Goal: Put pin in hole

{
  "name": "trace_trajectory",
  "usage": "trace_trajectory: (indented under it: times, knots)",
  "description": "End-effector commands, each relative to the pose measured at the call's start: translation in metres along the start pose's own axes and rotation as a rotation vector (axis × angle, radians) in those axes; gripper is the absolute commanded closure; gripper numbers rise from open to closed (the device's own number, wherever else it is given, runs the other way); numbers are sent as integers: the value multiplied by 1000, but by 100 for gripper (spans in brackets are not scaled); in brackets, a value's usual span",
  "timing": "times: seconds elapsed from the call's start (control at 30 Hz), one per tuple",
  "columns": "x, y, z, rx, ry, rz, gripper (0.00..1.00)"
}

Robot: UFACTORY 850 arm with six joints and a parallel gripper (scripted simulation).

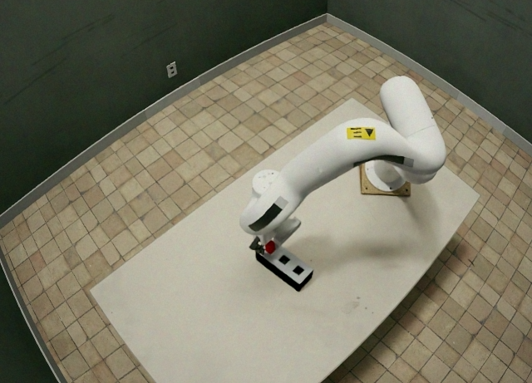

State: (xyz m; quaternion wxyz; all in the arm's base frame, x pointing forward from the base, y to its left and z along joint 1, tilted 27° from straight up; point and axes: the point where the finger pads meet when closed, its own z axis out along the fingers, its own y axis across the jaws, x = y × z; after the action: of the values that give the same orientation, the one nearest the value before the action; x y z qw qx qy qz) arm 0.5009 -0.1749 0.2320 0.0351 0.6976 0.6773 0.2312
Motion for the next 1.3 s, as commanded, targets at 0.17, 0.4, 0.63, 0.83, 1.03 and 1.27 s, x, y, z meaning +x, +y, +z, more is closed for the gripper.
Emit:
trace_trajectory:
  times: [0.17, 0.4, 0.63, 0.83, 1.03, 1.27]
  knots:
    - [0, 1, -10, -2, -1, -1, 0]
    - [0, 1, -10, -2, -1, -1, 0]
    - [0, 1, -25, -2, -1, -1, 0]
    - [0, 1, -25, -2, -1, -1, 0]
    - [0, 1, -75, -2, -1, -1, 0]
    - [0, 1, -75, -2, -1, -1, 0]
